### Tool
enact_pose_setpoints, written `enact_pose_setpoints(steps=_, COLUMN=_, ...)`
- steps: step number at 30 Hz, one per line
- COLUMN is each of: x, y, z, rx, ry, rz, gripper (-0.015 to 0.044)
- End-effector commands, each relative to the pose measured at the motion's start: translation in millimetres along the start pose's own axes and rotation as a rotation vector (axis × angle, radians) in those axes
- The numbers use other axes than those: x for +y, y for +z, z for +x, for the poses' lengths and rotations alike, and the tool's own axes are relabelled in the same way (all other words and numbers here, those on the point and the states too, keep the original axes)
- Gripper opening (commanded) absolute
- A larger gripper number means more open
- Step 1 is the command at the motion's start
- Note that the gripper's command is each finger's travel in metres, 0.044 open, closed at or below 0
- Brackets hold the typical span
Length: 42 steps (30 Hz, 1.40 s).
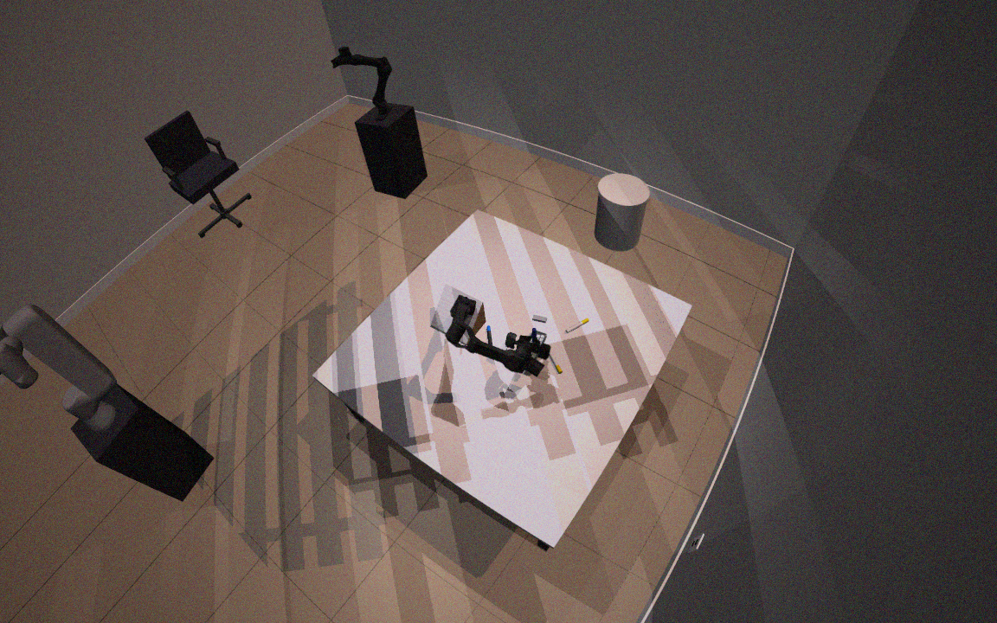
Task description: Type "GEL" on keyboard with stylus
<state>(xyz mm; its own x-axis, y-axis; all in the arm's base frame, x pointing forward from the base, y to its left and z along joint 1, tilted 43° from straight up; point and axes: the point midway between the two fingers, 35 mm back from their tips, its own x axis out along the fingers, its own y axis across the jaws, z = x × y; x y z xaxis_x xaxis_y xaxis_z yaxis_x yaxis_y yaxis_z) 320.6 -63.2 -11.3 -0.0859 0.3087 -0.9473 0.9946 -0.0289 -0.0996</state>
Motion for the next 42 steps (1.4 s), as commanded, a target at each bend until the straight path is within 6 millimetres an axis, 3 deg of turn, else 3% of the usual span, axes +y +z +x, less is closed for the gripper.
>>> enact_pose_setpoints(steps=1, x=0.2, y=2.3, z=1.7, rx=-0.004, ry=0.0, rz=-0.008, gripper=0.0081)
enact_pose_setpoints(steps=35, x=0.2, y=8.9, z=5.4, rx=-0.004, ry=-0.001, rz=-0.008, gripper=0.0081)
enact_pose_setpoints(steps=42, x=0.5, y=-16.7, z=-9.2, rx=-0.003, ry=0.0, rz=-0.008, gripper=0.0081)
